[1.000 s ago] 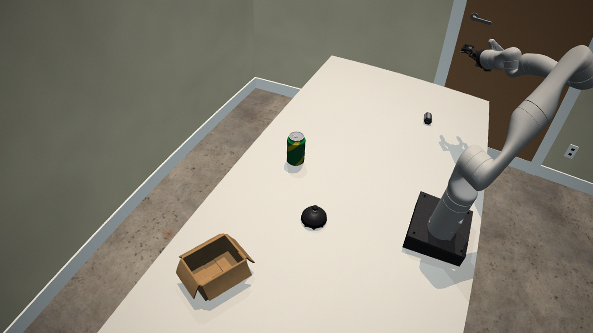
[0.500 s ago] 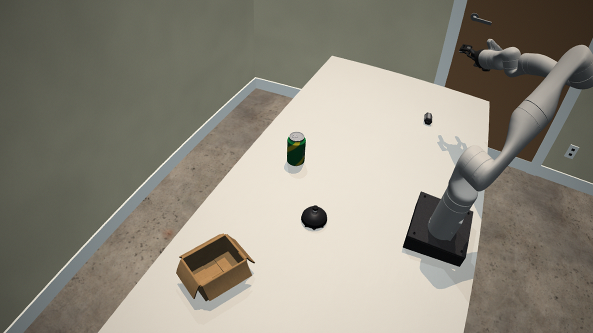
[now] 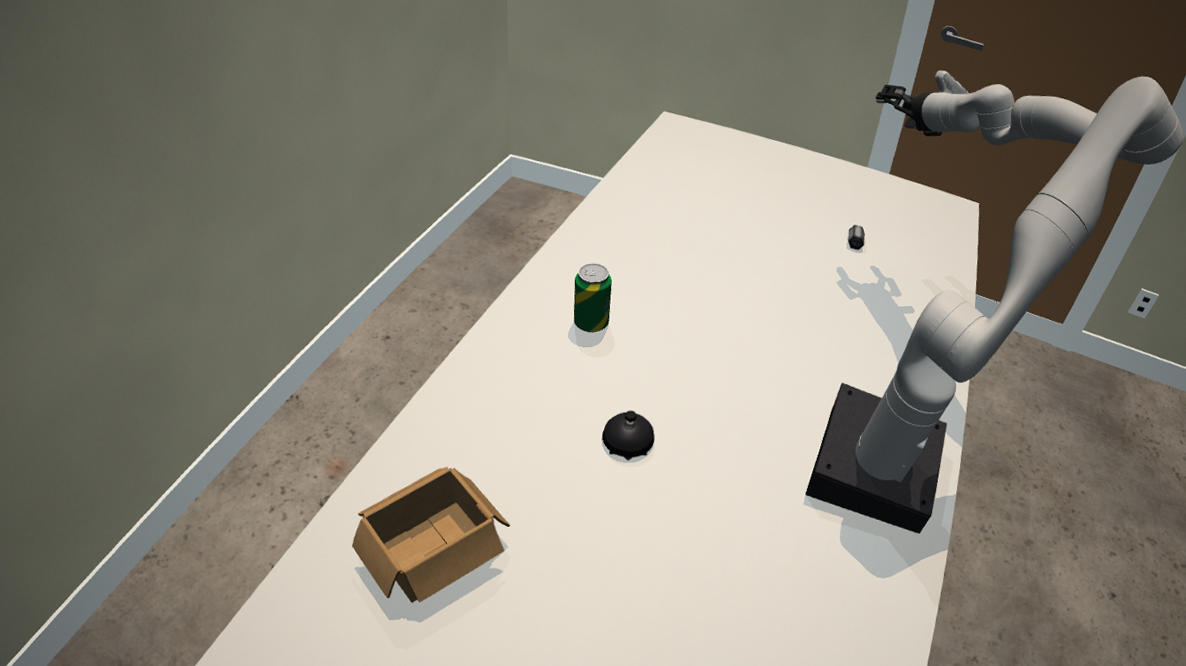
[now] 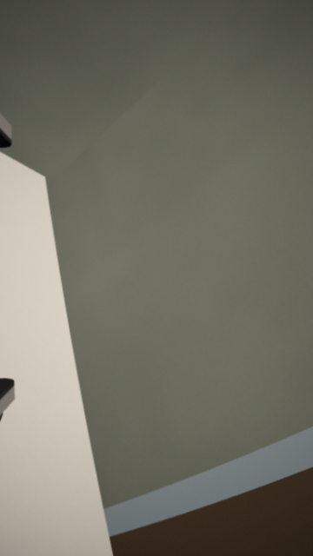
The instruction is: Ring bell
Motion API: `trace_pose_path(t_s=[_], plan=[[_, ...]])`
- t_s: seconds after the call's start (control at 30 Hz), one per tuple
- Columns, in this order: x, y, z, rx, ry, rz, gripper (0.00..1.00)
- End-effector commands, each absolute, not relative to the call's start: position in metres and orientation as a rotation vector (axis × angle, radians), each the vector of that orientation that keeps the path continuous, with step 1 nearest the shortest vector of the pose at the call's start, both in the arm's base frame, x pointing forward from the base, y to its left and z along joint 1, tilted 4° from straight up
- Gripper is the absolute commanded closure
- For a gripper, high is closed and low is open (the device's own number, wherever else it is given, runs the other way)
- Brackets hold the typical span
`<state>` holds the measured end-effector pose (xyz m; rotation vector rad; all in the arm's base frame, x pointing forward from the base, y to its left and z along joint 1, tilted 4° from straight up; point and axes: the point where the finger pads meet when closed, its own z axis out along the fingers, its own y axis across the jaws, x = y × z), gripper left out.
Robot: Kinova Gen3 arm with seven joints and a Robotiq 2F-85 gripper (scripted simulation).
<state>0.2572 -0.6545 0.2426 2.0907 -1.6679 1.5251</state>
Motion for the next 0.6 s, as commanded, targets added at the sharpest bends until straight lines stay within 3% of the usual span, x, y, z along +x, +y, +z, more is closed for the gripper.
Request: trace_pose_path(t_s=[0.0, 0.57], plan=[[0.296, -0.635, 0.241, 2.178, -1.621, 1.533, 0.0], [0.392, -0.553, 0.225, 2.468, -1.477, 1.515, 0.0]])
